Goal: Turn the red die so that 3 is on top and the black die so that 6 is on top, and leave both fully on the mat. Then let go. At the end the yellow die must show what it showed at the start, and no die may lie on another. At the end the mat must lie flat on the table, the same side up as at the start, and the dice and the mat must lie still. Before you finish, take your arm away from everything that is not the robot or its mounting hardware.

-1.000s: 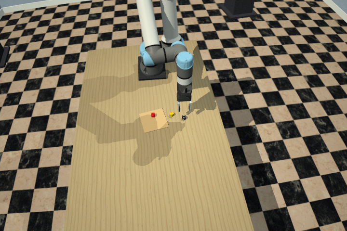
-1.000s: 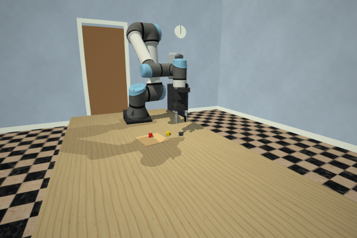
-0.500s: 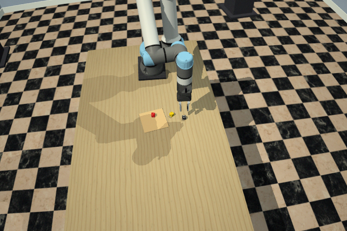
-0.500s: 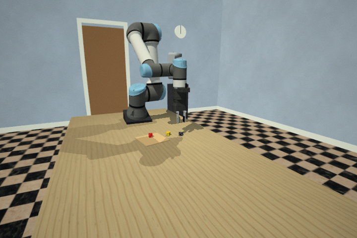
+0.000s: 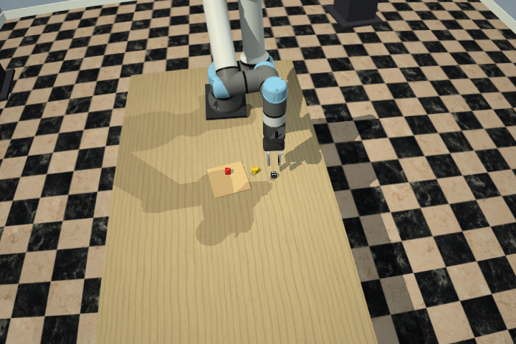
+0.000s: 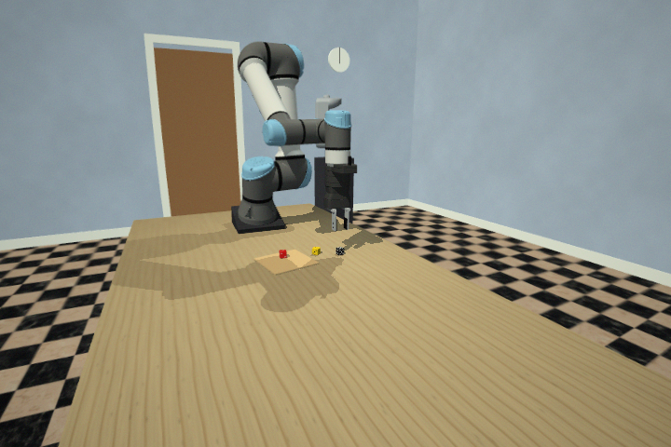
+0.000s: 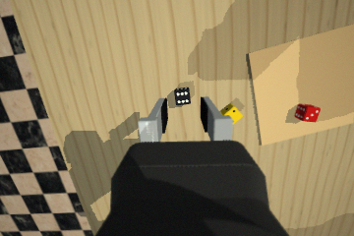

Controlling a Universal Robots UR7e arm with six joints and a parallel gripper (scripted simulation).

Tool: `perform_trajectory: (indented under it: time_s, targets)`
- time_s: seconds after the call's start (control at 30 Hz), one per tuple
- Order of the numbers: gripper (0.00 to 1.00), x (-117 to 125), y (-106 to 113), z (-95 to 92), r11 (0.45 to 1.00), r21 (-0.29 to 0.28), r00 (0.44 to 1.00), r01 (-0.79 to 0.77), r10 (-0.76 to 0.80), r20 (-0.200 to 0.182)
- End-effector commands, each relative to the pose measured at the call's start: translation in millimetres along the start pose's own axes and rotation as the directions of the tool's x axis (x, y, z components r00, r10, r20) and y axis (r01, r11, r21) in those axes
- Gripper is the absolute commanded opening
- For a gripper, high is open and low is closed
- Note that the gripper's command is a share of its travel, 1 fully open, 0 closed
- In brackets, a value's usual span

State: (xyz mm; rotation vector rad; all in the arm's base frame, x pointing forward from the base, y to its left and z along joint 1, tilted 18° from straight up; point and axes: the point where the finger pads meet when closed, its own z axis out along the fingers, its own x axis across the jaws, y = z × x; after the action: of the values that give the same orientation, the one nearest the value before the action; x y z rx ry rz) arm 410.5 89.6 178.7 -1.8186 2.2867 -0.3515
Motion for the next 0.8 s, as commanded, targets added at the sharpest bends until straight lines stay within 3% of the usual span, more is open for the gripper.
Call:
perform_trajectory:
  time_s: [0.0,0.77]
  targets:
    - [0.7,-0.4,1.9,0.3,1.0,0.0,1.0,0.001,-0.001,0.0]
    - [0.7,-0.4,1.9,6.1,1.0,0.0,1.0,0.001,-0.001,0.0]
